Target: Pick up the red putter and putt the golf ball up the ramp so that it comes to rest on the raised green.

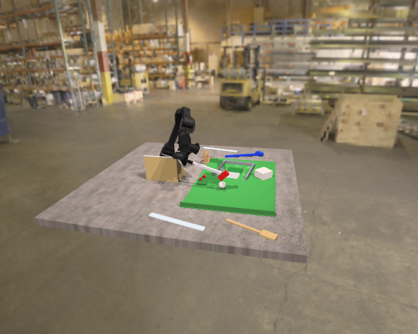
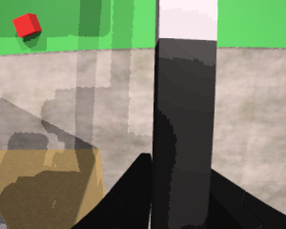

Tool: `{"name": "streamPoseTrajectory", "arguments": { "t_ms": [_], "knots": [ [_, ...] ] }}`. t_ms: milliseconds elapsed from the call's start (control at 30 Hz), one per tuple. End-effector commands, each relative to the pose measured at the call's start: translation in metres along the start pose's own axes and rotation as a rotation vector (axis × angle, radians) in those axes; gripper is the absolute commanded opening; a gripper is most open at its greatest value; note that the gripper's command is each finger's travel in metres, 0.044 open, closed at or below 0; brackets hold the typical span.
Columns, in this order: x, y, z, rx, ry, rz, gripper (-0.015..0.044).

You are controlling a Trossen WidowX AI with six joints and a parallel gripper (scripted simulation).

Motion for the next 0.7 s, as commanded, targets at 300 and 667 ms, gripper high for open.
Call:
{"name": "streamPoseTrajectory", "arguments": {
  "t_ms": [300, 667],
  "knots": [
    [-0.013, -0.013, 0.006, -0.063, -0.003, 0.014, 0.0000],
    [-0.040, -0.013, 0.006, -0.063, -0.004, 0.013, 0.0000]
  ]
}}
Point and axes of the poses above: the point midway between the two fingers, 35 mm back from their tips, its own x axis back along the fingers, its own y axis across the jaws, z = x × y, the point moved 10 cm from there along x, back along the fingers, and after that the axes turned 9 degrees about x, right-handed, at the moved point
